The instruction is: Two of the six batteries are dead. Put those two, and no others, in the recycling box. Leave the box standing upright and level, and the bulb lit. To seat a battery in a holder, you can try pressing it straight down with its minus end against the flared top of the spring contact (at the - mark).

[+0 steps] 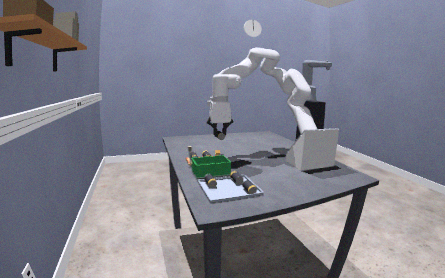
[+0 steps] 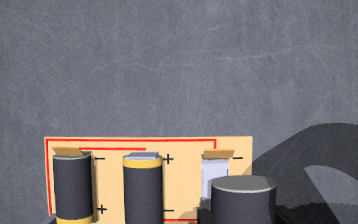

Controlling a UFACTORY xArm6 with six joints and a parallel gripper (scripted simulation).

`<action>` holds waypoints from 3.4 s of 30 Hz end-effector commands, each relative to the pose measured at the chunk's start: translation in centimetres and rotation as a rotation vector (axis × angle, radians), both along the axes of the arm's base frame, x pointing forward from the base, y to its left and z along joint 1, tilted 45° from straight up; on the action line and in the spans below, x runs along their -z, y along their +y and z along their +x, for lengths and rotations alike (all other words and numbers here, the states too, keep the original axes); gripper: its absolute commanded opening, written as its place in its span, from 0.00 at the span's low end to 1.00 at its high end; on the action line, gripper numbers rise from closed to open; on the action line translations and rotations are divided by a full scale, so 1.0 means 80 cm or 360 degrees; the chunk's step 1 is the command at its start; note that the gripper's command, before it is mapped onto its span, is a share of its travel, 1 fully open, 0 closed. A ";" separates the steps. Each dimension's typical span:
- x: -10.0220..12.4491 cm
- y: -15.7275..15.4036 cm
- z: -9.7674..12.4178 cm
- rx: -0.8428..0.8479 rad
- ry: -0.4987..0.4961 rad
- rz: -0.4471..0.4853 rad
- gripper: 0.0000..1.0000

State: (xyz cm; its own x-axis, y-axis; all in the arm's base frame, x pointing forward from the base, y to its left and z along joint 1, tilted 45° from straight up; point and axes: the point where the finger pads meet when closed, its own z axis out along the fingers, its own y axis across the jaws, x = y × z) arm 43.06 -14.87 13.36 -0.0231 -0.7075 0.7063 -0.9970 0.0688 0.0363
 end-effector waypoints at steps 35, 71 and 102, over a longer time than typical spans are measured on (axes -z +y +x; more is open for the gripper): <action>0.046 -0.047 -0.002 -0.0001 -0.0003 -0.0001 0.28; 0.070 -0.071 -0.005 -0.0001 -0.0003 -0.0001 0.28; 0.086 -0.086 -0.006 -0.0001 -0.0003 -0.0001 0.51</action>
